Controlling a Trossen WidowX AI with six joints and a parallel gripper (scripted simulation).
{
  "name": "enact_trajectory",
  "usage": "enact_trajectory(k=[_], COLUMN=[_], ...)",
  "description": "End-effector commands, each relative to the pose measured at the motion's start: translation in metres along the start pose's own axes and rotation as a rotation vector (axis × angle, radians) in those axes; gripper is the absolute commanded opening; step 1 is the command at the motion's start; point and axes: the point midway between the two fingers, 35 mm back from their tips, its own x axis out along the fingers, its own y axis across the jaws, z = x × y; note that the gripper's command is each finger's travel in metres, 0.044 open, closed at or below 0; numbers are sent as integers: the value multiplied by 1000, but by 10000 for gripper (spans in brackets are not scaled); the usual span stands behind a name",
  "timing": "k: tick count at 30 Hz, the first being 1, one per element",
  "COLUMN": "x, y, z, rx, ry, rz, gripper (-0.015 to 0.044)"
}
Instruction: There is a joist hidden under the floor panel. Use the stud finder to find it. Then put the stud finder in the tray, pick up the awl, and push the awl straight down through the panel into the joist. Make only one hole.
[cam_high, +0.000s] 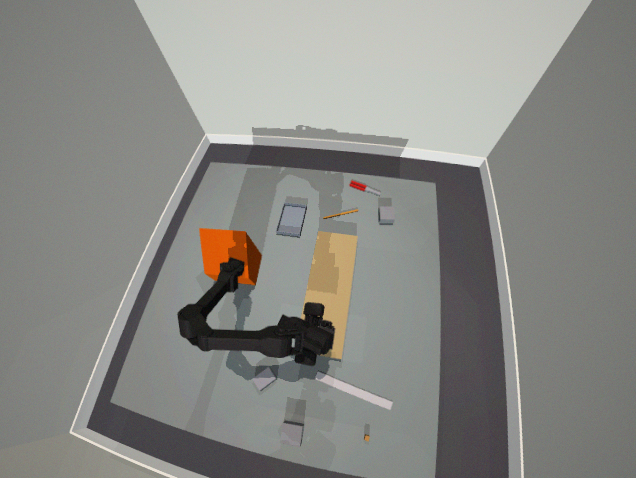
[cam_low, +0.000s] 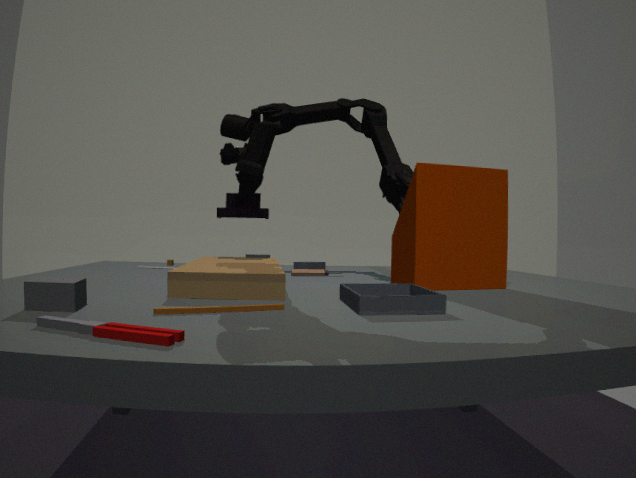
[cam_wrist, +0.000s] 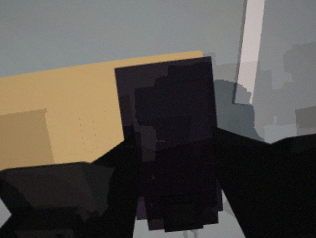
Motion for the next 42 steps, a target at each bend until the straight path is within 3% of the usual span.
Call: enact_trajectory(k=[1, 22, 42], x=[-5, -12, -38], y=[2, 198, 381], z=[2, 32, -34], rx=[-2, -445, -904], ry=[-2, -68, -83], rz=[2, 245, 404], gripper=[0, 0, 0])
